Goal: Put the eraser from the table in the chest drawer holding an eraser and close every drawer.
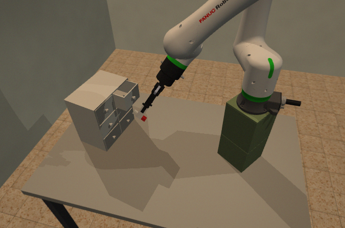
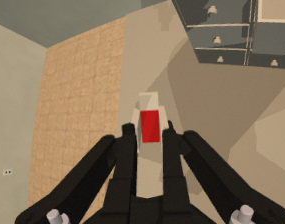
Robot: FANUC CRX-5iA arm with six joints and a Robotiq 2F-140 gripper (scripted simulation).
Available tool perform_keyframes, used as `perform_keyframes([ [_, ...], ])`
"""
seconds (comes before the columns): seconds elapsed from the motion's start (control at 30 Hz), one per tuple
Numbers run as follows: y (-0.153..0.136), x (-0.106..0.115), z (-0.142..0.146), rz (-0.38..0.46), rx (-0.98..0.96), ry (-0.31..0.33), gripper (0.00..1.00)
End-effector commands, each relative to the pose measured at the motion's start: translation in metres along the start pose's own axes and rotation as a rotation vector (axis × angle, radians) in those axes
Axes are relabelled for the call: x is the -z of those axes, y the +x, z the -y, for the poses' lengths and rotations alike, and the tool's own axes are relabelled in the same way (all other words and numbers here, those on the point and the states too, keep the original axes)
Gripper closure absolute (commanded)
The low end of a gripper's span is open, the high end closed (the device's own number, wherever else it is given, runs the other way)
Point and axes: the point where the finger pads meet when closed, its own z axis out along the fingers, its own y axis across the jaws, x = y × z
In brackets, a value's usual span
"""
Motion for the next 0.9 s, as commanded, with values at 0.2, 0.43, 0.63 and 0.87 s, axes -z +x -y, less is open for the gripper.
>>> perform_keyframes([
  [0.2, 0.008, 0.035, -0.052, -0.367, 0.043, -0.235, 0.89],
  [0.43, -0.014, 0.056, -0.087, -0.390, 0.045, -0.388, 0.89],
  [0.63, -0.035, 0.071, -0.110, -0.378, 0.044, -0.491, 0.89],
  [0.87, -0.038, 0.073, -0.112, -0.375, 0.044, -0.502, 0.89],
])
